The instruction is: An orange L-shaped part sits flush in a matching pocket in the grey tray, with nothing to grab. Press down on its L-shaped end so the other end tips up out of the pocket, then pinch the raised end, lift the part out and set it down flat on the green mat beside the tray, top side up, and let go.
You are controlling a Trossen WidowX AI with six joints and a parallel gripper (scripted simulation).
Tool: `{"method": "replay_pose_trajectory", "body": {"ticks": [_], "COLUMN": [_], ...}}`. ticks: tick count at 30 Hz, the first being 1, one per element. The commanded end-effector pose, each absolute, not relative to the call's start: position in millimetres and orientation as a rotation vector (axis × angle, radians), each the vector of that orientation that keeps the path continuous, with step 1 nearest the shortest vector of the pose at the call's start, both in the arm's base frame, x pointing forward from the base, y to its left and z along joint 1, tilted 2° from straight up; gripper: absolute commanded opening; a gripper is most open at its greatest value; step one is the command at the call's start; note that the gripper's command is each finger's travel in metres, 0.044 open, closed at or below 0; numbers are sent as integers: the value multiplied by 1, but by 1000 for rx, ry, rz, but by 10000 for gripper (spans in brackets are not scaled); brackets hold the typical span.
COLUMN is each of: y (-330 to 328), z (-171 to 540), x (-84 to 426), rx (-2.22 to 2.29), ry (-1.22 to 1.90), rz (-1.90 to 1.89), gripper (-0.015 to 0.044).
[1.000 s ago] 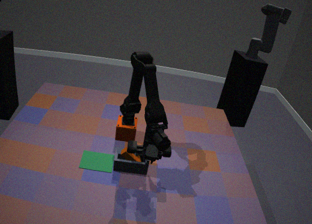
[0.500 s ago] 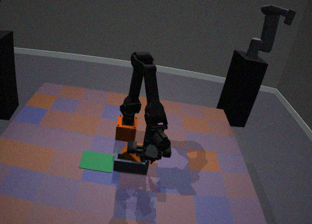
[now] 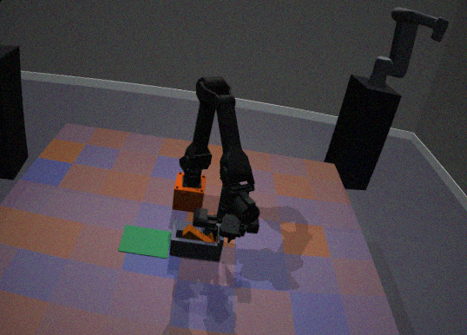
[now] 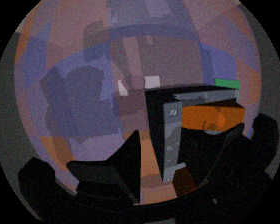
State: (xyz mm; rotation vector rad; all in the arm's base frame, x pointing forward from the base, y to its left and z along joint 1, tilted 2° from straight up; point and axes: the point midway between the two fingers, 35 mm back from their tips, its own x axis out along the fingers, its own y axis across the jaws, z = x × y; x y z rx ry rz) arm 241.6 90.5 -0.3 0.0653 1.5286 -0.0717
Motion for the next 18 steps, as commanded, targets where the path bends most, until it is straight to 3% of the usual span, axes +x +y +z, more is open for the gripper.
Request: {"method": "replay_pose_trajectory", "body": {"ticks": [1,10,18], "y": [93,83,82], "z": [4,98,101], "x": [244,239,238], "rx": [65,65,64], "ry": [1521,1520,1520], "rz": [-75,-76,-76], "gripper": [180,180,180]}}
